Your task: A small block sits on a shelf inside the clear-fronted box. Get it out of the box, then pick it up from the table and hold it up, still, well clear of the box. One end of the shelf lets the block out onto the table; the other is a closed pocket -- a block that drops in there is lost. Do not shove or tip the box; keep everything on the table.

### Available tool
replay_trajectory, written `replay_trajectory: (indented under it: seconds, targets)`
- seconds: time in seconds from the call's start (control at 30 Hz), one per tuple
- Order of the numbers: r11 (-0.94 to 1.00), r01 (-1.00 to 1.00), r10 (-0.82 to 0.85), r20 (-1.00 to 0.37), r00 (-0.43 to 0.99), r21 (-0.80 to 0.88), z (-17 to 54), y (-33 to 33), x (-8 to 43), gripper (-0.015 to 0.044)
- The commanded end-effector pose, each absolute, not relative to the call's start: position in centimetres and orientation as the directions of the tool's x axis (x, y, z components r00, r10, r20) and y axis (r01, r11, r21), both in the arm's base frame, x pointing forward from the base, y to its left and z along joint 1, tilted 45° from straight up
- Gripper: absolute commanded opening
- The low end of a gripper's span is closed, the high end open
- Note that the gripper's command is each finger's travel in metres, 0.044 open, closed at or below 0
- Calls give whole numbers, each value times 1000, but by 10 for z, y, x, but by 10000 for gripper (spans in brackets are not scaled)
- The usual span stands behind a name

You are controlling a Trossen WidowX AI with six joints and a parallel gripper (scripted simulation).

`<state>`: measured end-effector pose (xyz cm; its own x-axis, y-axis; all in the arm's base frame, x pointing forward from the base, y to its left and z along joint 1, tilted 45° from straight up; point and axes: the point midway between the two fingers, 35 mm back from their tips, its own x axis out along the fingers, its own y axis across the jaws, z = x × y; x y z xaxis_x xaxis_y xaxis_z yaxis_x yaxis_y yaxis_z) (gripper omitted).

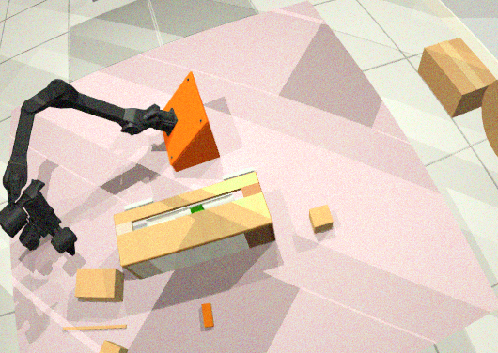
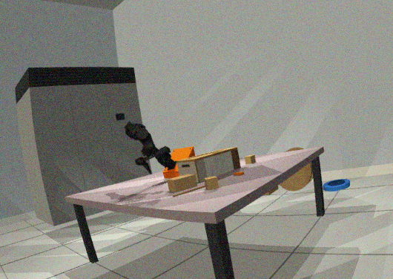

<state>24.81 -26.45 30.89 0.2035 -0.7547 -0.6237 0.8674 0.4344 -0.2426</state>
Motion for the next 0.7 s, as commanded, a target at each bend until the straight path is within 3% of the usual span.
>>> replay_trajectory:
  seconds: [0.0, 0.27, 0.67]
  targets:
    - [472, 874, -676, -682, 279, -111, 282, -223, 286, 400]
    - [506, 856, -485, -786, 384, 106, 231, -110, 341, 400]
    - [172, 978, -401, -898, 181, 120, 159, -42, 323, 400]
